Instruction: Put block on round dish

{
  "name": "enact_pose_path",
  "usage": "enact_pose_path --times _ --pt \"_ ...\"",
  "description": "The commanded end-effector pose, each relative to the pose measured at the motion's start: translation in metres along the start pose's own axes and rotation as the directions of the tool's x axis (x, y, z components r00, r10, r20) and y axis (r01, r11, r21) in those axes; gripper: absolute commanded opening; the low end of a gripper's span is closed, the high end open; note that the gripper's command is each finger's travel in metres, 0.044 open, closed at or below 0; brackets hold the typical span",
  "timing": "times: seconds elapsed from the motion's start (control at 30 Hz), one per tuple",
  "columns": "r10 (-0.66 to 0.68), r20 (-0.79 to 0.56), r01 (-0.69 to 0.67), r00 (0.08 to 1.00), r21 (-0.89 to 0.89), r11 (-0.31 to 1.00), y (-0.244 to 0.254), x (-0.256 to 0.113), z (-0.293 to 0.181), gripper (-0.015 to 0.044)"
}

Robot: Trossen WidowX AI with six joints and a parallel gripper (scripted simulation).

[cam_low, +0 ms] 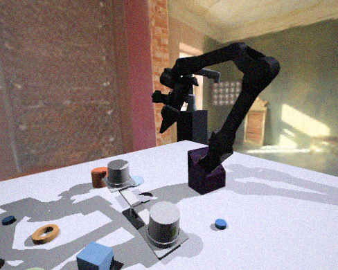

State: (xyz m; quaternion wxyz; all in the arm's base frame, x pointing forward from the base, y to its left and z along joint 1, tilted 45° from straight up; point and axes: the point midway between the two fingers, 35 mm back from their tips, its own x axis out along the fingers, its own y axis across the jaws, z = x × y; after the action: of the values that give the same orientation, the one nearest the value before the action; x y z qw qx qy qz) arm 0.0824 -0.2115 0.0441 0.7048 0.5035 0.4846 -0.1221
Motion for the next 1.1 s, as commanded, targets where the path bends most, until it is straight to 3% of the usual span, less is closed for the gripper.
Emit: enact_pose_path --times 0.0,0.37,0.67,0.87,1.07 --pt "0.075 0.019 -0.073 0.997 -0.093 0.993 0.020 0.001 -0.001 0.0440" --pt "0.300 0.079 -0.250 0.951 -0.377 0.892 0.077 -0.001 -0.003 0.0440" --pt "0.457 0.131 -0.312 0.880 -0.568 0.762 0.117 -0.008 -0.005 0.0440" --pt "0.458 0.121 -0.322 0.881 -0.556 0.766 0.120 -0.007 -0.005 0.0440" --pt "0.432 0.025 -0.385 0.901 -0.411 0.826 0.136 0.002 -0.002 0.0440"
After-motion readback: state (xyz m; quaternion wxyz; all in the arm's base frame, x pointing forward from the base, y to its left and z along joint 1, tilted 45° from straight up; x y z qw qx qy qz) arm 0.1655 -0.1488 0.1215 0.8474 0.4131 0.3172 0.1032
